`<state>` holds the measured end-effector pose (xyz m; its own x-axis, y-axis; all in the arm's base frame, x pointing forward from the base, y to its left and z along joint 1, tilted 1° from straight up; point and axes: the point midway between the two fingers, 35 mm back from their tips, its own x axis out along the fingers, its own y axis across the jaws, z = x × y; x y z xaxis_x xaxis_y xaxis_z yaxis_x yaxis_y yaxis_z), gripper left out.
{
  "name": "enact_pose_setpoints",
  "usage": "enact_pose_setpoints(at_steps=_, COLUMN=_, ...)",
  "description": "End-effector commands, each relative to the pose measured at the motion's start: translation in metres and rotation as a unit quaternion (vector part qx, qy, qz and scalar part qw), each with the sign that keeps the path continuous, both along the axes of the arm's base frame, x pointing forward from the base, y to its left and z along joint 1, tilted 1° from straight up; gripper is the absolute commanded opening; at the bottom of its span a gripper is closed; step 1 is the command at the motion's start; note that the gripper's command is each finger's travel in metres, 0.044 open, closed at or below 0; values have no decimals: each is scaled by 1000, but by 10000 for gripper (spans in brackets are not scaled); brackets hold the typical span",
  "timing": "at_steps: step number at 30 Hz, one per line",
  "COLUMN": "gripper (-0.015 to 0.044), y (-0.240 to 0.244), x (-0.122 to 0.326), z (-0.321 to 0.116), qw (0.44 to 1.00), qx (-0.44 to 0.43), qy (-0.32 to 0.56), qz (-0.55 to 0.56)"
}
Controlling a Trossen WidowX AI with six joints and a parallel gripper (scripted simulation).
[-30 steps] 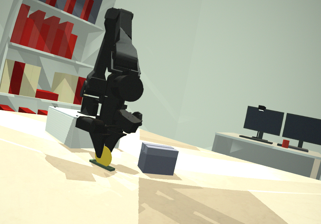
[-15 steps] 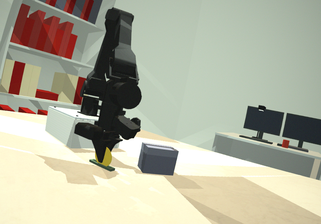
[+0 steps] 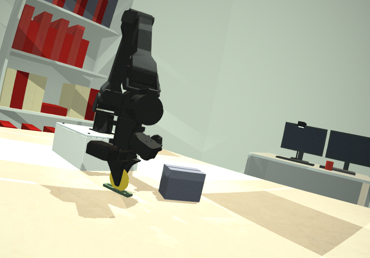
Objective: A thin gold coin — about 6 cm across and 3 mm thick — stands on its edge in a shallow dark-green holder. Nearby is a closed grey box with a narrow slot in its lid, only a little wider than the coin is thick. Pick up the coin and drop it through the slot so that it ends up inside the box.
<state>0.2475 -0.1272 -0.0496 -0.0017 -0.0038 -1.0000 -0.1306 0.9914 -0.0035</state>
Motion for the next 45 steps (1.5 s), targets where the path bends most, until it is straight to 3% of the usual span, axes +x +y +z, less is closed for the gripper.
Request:
enact_pose_setpoints(at_steps=1, gripper=0, y=-1, x=3, z=10, qw=1000, qx=-1, qy=-4, qz=0)
enact_pose_setpoints(at_steps=36, gripper=0, y=0, x=1, z=92, qw=1000, qx=-2, qy=-4, qz=3)
enact_pose_setpoints(at_steps=45, gripper=0, y=-1, x=-1, z=92, qw=990, qx=-2, qy=-3, qz=140)
